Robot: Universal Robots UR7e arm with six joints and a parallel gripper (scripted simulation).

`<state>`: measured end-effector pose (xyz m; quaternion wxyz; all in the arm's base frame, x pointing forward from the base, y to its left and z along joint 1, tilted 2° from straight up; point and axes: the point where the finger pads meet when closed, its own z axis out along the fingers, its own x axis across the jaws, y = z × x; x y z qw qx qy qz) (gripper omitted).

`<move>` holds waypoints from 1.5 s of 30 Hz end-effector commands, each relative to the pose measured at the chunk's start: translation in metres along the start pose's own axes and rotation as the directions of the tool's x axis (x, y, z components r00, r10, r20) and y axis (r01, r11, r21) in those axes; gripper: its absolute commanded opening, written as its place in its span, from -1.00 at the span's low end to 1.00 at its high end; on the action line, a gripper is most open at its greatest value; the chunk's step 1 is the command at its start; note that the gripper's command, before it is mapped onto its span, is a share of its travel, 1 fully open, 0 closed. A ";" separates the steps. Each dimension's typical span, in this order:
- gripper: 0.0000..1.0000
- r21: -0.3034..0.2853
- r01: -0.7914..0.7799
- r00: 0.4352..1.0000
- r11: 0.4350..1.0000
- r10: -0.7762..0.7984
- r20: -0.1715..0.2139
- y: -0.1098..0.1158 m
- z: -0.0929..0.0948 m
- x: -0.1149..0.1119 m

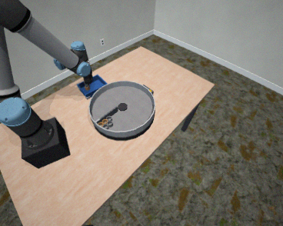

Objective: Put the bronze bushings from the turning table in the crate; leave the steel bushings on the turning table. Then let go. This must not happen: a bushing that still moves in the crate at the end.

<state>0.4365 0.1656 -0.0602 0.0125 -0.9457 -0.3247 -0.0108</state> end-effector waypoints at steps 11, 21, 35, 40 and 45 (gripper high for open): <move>-1.00 -0.001 0.000 1.000 1.000 0.000 -0.002 0.000 0.008 0.001; -1.00 -0.001 0.000 1.000 1.000 0.000 -0.002 0.000 0.017 0.001; -1.00 -0.001 0.000 1.000 1.000 0.000 -0.002 0.000 0.020 0.001; -1.00 -0.001 0.000 1.000 1.000 0.000 -0.002 0.000 0.025 0.001; -1.00 -0.001 0.000 1.000 1.000 0.000 -0.002 0.000 0.025 0.001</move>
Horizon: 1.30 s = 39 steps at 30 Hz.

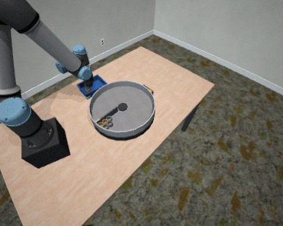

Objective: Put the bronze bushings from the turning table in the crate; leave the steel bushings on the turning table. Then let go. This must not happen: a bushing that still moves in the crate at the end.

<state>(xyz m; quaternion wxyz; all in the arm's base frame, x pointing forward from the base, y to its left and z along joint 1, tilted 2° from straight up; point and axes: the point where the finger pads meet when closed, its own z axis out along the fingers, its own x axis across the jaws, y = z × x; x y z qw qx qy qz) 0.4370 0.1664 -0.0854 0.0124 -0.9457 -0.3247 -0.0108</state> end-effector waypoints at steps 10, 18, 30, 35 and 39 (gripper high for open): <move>-1.00 -0.001 0.000 1.000 1.000 0.000 -0.002 0.000 0.009 0.001; -1.00 -0.001 0.000 1.000 1.000 0.000 -0.002 0.000 0.009 0.001; -1.00 -0.001 0.000 1.000 1.000 0.000 -0.002 0.000 0.017 0.001; -1.00 -0.001 0.000 1.000 1.000 0.000 -0.002 0.000 0.017 0.001; -1.00 -0.001 0.000 1.000 1.000 0.000 -0.002 0.000 0.017 0.001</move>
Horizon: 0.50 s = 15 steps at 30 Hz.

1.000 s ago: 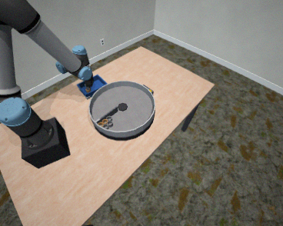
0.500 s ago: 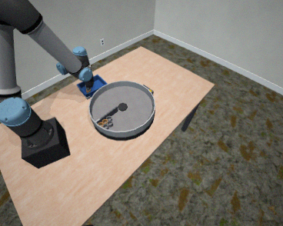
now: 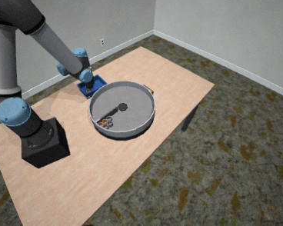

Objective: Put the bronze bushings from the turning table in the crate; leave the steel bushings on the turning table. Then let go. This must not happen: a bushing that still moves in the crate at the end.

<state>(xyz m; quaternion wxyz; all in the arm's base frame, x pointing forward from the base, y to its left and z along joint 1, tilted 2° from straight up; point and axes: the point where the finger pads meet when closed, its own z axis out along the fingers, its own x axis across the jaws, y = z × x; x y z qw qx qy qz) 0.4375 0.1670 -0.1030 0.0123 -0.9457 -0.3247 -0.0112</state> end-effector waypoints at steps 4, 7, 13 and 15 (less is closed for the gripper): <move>-1.00 -0.001 0.000 1.000 1.000 0.000 -0.002 0.000 0.002 0.000; -1.00 -0.002 0.000 1.000 1.000 0.000 -0.002 0.000 0.003 0.000; -1.00 -0.002 0.000 1.000 1.000 0.000 -0.002 0.000 0.003 0.000; -1.00 -0.002 0.000 1.000 1.000 0.000 -0.002 0.000 0.003 0.000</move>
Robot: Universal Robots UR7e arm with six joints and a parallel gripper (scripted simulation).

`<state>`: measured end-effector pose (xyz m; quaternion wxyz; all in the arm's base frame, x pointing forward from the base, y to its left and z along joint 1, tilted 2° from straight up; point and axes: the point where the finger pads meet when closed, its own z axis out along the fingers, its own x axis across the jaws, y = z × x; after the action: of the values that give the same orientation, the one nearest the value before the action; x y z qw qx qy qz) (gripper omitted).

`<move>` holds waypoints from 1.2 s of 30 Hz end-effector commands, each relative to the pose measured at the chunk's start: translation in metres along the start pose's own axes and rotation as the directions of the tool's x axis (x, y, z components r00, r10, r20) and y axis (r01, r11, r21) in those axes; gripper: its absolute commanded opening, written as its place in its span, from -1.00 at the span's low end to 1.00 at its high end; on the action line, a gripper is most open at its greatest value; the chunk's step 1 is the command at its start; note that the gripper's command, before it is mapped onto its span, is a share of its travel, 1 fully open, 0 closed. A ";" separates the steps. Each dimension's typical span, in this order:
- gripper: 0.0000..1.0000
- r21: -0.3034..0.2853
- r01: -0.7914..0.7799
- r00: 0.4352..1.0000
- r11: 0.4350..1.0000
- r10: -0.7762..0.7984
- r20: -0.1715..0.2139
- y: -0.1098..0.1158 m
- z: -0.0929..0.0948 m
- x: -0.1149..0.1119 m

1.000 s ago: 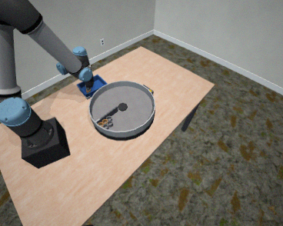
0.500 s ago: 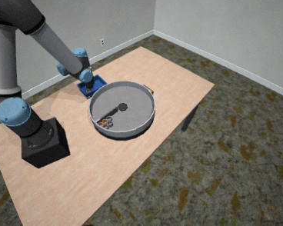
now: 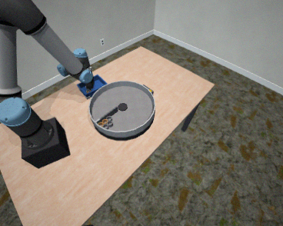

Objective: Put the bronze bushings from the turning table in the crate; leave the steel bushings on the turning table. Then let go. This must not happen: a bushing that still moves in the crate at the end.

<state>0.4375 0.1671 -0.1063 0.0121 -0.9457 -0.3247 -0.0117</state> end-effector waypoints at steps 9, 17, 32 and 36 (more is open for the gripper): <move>-0.16 -0.001 0.000 1.000 1.000 0.000 -0.001 0.000 0.000 0.000; -0.16 -0.001 0.000 1.000 1.000 0.000 -0.001 0.000 0.000 0.000; -0.16 -0.001 0.000 1.000 1.000 0.000 -0.001 0.000 0.000 0.000; -0.16 -0.001 0.000 1.000 1.000 0.000 -0.001 0.000 0.000 0.000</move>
<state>0.4375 0.1671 -0.1063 0.0121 -0.9457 -0.3247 -0.0118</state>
